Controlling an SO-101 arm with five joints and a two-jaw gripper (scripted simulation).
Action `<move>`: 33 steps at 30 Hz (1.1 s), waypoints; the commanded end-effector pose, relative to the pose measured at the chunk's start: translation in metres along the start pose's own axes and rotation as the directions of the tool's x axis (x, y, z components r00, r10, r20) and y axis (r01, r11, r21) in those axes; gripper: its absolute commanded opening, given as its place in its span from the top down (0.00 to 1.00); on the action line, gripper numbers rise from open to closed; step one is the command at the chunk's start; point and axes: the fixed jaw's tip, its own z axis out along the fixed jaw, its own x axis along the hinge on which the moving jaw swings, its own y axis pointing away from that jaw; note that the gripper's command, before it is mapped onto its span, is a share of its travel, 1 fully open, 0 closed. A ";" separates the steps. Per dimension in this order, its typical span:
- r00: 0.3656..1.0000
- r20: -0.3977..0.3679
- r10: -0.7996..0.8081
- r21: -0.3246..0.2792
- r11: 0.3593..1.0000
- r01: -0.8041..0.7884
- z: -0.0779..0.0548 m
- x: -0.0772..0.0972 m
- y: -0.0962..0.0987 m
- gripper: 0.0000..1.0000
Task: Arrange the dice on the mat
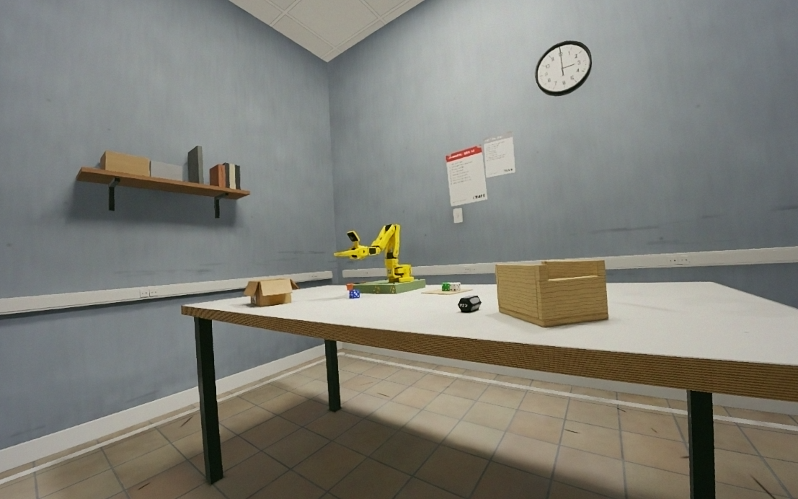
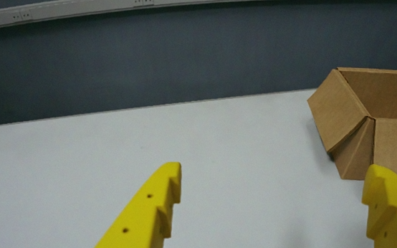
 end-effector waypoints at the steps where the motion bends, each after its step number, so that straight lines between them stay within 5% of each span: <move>1: 0.997 -0.073 0.016 0.006 1.000 -0.015 0.008 0.004 -0.001 0.65; 18: 0.918 -0.394 0.053 0.018 0.999 -0.050 0.026 0.015 0.003 0.65; 33: 0.751 -0.655 0.083 0.049 0.997 -0.067 0.015 0.015 0.006 0.65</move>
